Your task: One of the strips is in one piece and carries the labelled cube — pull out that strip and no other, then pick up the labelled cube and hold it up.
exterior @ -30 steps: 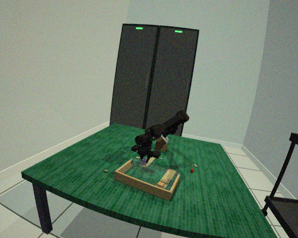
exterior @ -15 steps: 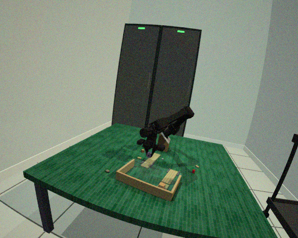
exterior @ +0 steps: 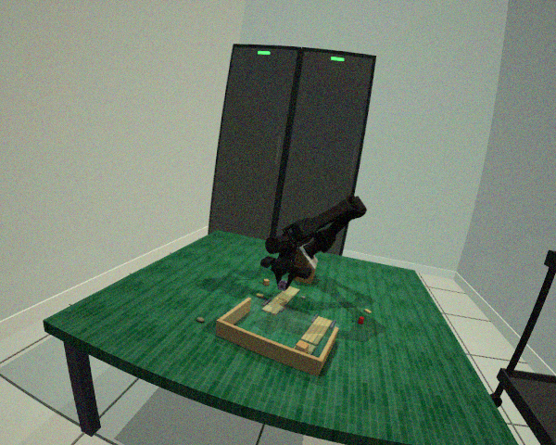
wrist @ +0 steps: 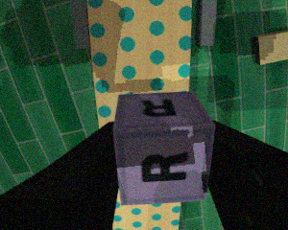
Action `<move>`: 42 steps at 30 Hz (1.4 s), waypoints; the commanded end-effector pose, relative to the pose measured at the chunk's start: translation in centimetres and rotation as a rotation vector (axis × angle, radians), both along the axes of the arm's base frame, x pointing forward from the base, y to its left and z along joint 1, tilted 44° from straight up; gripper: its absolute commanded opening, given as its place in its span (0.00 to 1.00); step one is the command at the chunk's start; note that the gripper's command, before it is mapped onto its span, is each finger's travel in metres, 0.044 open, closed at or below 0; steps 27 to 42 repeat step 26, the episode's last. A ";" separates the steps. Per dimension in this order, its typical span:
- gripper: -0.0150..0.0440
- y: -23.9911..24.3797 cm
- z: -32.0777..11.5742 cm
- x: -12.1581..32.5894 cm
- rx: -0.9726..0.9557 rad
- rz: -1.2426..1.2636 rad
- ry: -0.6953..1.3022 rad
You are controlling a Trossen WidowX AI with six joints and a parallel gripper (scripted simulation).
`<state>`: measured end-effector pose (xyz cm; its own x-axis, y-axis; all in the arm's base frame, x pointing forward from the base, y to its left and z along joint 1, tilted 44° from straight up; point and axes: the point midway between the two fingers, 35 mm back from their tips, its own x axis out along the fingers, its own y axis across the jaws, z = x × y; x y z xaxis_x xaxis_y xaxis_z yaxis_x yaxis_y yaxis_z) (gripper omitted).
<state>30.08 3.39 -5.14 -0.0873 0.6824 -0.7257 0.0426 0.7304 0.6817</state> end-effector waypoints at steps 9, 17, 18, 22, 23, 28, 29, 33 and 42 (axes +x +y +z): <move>0.25 -2.5 2.7 0.1 -0.006 0.002 -0.010; 0.25 -2.5 2.7 0.1 -0.006 0.002 -0.010; 0.25 -2.5 2.7 0.1 -0.006 0.002 -0.010; 0.25 -2.5 2.7 0.1 -0.006 0.002 -0.010; 0.25 -2.5 2.7 0.1 -0.006 0.002 -0.010; 0.25 -2.5 2.7 0.1 -0.006 0.002 -0.010; 0.25 -2.5 2.7 0.1 -0.006 0.002 -0.010; 0.25 -2.5 2.7 0.1 -0.006 0.002 -0.010; 0.25 -2.5 2.7 0.1 -0.006 0.002 -0.010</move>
